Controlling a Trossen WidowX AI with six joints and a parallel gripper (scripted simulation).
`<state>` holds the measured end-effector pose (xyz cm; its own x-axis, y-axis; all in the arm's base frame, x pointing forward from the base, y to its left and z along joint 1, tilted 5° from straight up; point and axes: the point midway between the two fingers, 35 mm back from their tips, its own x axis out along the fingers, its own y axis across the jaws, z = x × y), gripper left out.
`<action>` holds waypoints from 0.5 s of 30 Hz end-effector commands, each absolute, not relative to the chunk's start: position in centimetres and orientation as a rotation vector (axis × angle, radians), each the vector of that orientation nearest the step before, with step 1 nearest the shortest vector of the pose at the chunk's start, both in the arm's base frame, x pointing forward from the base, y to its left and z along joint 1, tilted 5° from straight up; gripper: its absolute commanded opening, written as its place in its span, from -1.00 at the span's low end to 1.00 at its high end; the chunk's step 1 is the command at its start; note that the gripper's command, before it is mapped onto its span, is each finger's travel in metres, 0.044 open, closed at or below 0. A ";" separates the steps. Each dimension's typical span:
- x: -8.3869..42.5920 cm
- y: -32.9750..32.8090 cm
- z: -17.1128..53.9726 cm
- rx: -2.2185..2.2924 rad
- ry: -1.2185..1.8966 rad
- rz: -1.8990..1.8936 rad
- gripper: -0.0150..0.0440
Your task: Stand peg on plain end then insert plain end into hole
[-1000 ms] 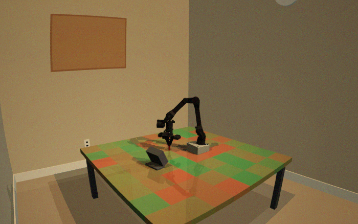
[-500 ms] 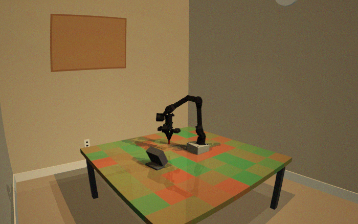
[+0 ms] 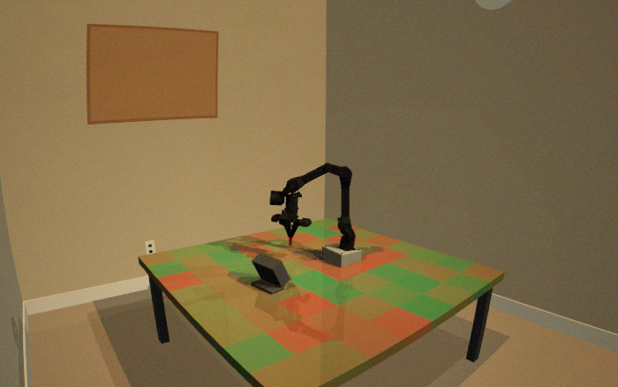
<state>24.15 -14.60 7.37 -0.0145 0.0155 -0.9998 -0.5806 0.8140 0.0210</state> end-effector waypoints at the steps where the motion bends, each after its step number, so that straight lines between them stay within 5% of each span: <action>1: 24.4 -14.2 7.2 -0.497 1.499 0.512 -0.49; 15: 25.6 -13.2 6.7 -0.593 1.406 0.533 -0.49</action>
